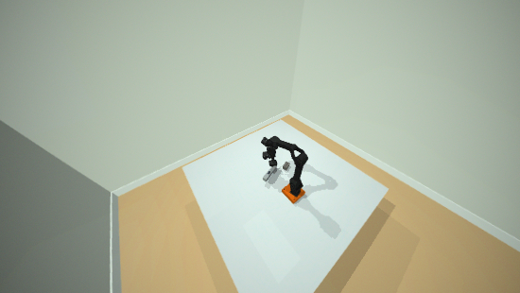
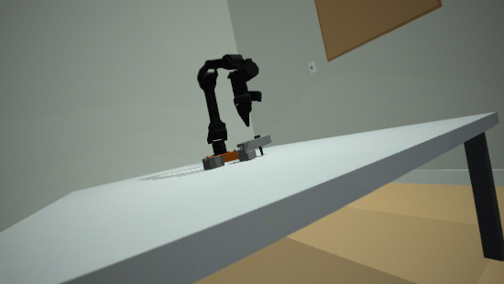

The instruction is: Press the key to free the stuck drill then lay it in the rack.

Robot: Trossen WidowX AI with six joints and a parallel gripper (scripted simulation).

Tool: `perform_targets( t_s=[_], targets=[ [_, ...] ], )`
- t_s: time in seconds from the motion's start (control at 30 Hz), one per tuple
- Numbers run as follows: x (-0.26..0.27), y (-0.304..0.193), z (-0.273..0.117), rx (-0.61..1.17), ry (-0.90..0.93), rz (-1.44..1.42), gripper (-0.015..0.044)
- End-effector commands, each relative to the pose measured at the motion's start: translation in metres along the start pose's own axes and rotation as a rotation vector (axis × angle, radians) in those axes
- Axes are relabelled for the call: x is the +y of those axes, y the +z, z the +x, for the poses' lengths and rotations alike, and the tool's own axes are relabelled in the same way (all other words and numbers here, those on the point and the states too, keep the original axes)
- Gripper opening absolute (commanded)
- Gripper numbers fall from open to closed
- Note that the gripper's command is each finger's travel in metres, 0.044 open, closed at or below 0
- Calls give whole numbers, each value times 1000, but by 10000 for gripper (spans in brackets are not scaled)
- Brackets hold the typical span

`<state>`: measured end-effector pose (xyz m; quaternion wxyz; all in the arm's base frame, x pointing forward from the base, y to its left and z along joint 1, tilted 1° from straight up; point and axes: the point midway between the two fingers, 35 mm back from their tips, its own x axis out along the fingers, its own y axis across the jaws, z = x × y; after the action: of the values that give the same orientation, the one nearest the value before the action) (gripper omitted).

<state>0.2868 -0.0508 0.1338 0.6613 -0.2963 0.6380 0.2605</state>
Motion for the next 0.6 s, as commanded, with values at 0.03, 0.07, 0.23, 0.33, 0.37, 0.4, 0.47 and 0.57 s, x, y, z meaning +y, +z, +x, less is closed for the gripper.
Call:
perform_targets(
  t_s=[0.03, 0.07, 0.23, 0.33, 0.37, 0.4, 0.47, 0.57],
  targets=[
    [-35, -46, 48, 16, 22, -577, 440],
    [-37, -50, 51, 16, 22, -622, 440],
    [-47, -67, 66, 10, 28, -851, 440],
    [-48, -70, 69, 9, 29, -889, 440],
    [-48, -70, 69, 9, 29, -889, 440],
    [-48, -70, 69, 9, 29, -889, 440],
    [-48, -70, 69, 9, 29, -889, 440],
    [-48, -70, 69, 9, 29, -889, 440]
  ],
)
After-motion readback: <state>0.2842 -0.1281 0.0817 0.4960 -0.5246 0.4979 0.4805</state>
